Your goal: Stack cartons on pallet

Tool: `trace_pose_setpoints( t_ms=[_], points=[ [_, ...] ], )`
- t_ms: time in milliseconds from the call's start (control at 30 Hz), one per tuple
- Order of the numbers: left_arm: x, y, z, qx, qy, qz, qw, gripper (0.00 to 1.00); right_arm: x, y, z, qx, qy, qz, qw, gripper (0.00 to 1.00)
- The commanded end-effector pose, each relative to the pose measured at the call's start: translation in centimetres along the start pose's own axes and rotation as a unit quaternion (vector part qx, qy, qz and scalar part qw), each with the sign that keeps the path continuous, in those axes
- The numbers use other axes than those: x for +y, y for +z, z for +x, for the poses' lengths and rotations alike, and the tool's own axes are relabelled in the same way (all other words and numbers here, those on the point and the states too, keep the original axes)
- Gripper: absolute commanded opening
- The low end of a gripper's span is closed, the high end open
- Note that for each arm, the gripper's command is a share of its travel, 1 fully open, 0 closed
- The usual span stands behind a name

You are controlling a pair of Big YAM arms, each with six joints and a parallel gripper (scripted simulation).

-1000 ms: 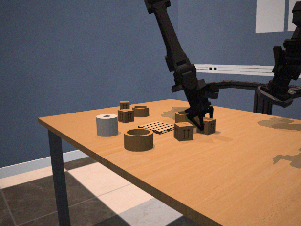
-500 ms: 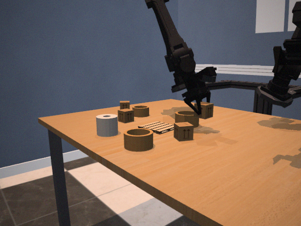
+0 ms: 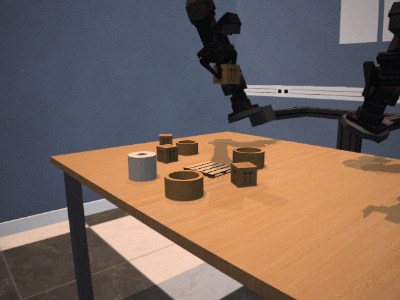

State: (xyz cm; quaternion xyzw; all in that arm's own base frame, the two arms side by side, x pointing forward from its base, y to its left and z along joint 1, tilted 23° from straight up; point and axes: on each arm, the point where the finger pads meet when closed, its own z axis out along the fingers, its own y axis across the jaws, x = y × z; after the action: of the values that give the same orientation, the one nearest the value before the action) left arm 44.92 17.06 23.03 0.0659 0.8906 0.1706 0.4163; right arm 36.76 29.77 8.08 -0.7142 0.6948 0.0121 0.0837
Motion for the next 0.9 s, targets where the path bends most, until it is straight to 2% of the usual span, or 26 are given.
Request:
trace_pose_setpoints(
  t_ms=[0,133,233,333,367,433,533,633,700,733,800,867],
  points=[
    [0.7,-0.4,-2.0,-0.015,0.008,-0.005,1.0,1.0,-1.4,-7.3,0.1,-0.008,-0.008,0.007,1.0,0.5],
    [0.7,-0.4,-2.0,-0.015,0.008,-0.005,1.0,1.0,-1.2,-9.8,0.5,-0.009,-0.005,0.009,1.0,0.5],
    [0.7,-0.4,-2.0,-0.015,0.008,-0.005,1.0,1.0,-0.6,-8.4,0.4,-0.005,-0.013,0.001,1.0,0.5],
    [0.7,-0.4,-2.0,-0.015,0.008,-0.005,1.0,1.0,-1.1,-7.8,1.4,-0.031,-0.02,0.009,0.999,0.5],
    [0.7,-0.4,-2.0,-0.015,0.008,-0.005,1.0,1.0,-1.2,-8.6,1.5,-0.051,-0.023,0.019,0.998,0.5],
    [0.7,-0.4,-2.0,-0.015,0.008,-0.005,1.0,1.0,-1.2,-8.6,1.5,-0.051,-0.023,0.019,0.998,0.5],
    [0.7,-0.4,-2.0,-0.015,0.008,-0.005,1.0,1.0,-1.5,-8.4,1.6,-0.122,-0.027,0.025,0.992,0.5],
    [0.7,-0.4,-2.0,-0.015,0.008,-0.005,1.0,1.0,-1.5,-8.2,1.7,-0.22,-0.02,0.022,0.975,0.5],
    [0.7,-0.4,-2.0,-0.015,0.008,-0.005,1.0,1.0,-1.5,-8.1,1.7,-0.279,-0.017,0.021,0.96,0.5],
    [0.7,-0.4,-2.0,-0.015,0.008,-0.005,1.0,1.0,-1.4,-7.3,1.8,-0.305,-0.005,0.01,0.952,0.5],
    [0.7,-0.4,-2.0,-0.015,0.008,-0.005,1.0,1.0,-1.4,-6.5,1.7,-0.363,0.01,-0.004,0.932,0.5],
    [0.7,-0.4,-2.0,-0.015,0.008,-0.005,1.0,1.0,-1.2,-6.6,1.5,-0.419,0.017,-0.012,0.908,0.5]
  ],
)
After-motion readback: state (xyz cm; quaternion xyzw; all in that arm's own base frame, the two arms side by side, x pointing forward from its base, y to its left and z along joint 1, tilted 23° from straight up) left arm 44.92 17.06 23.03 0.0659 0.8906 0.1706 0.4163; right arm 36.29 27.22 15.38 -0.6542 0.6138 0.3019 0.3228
